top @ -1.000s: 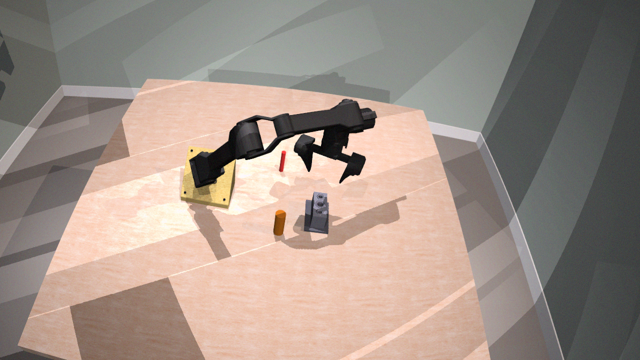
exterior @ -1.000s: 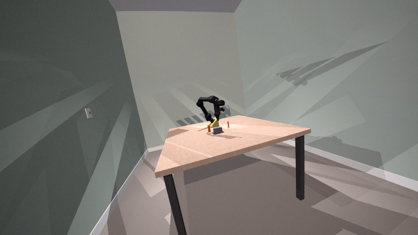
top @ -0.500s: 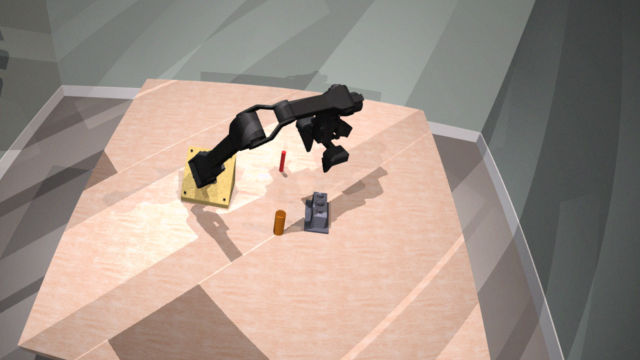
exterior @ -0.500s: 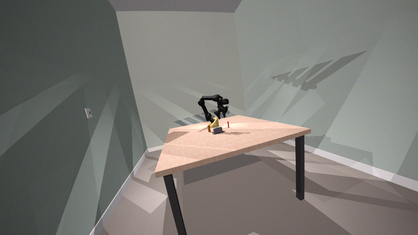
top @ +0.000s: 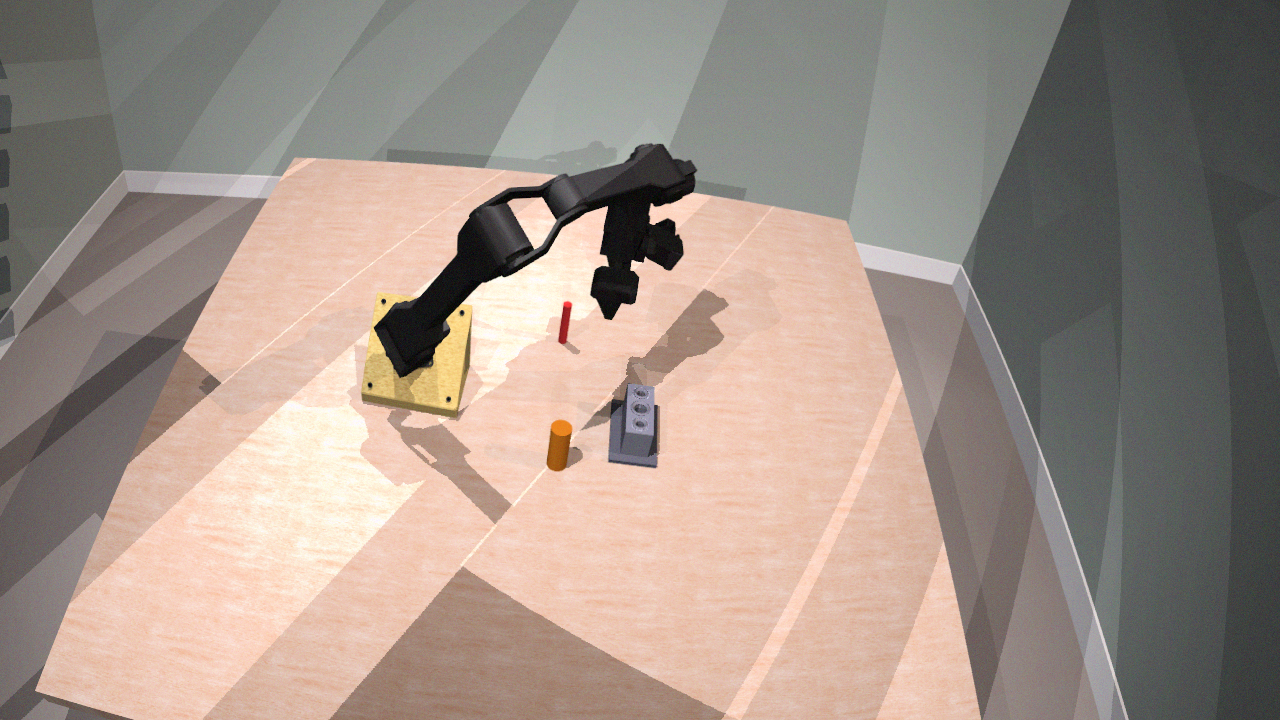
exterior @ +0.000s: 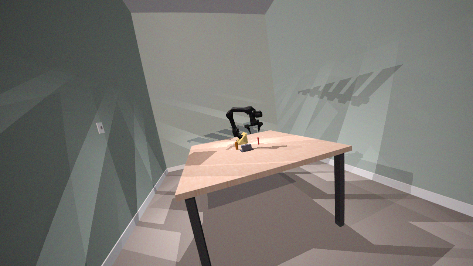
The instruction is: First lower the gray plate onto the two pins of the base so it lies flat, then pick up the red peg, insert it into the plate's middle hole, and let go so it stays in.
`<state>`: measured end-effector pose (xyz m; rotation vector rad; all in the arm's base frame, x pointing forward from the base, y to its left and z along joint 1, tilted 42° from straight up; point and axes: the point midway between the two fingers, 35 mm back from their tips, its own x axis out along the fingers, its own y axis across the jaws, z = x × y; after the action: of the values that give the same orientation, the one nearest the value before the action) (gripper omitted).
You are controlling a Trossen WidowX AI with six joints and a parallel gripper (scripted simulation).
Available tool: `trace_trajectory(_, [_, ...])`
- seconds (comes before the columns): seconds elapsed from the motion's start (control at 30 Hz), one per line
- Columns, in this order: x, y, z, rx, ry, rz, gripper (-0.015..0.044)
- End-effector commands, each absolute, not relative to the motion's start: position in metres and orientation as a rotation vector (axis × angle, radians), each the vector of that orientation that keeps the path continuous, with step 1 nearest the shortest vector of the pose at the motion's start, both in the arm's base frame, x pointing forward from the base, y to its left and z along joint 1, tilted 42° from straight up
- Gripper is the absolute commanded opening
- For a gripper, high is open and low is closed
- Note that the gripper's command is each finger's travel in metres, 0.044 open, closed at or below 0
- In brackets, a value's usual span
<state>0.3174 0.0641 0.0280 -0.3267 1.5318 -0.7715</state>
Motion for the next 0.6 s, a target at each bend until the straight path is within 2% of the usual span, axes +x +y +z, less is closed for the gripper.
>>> trace_trajectory(0.0, [0.278, 0.104, -0.007, 0.188, 1.182, -1.253, 0.044])
trace_trajectory(0.2, [0.265, 0.109, -0.012, 0.384, 1.005, -1.416, 0.044])
trace_trajectory(0.57, [0.264, 0.11, -0.012, 0.395, 0.994, -1.425, 0.044])
